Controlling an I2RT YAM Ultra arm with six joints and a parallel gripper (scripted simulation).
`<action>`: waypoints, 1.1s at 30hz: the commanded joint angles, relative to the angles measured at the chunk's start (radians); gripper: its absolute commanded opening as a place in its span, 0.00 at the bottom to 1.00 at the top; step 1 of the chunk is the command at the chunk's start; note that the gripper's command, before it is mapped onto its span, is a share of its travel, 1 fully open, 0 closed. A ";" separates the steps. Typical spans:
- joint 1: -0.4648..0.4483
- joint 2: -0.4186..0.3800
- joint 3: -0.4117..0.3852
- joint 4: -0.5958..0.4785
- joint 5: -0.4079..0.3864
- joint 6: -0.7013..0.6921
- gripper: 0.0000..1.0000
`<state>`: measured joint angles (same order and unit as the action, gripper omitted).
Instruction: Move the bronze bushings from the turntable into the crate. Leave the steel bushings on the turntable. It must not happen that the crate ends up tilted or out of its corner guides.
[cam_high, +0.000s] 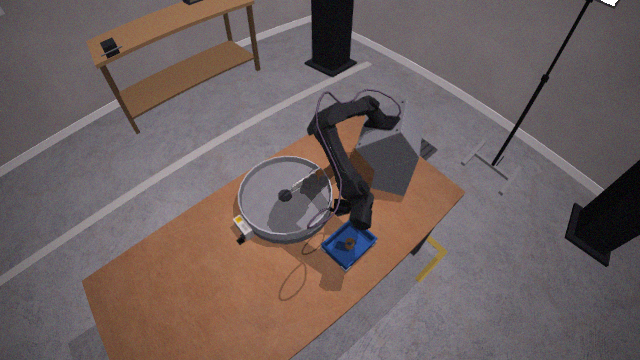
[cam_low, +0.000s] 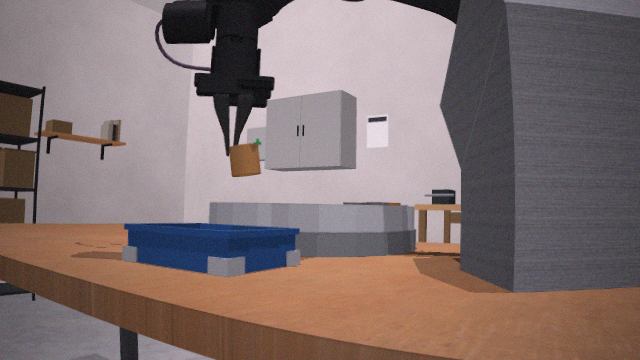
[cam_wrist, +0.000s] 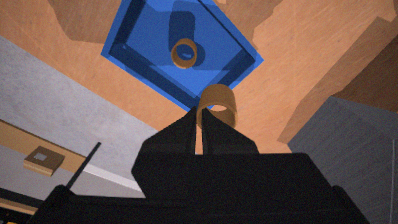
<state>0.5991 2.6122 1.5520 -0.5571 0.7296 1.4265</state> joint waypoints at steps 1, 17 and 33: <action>0.041 -0.007 0.041 -0.042 0.019 -0.009 0.00; 0.043 -0.005 0.053 -0.051 0.019 -0.009 0.00; 0.043 -0.005 0.053 -0.051 0.019 -0.009 0.00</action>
<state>0.5991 2.6183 1.5764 -0.5934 0.7311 1.4254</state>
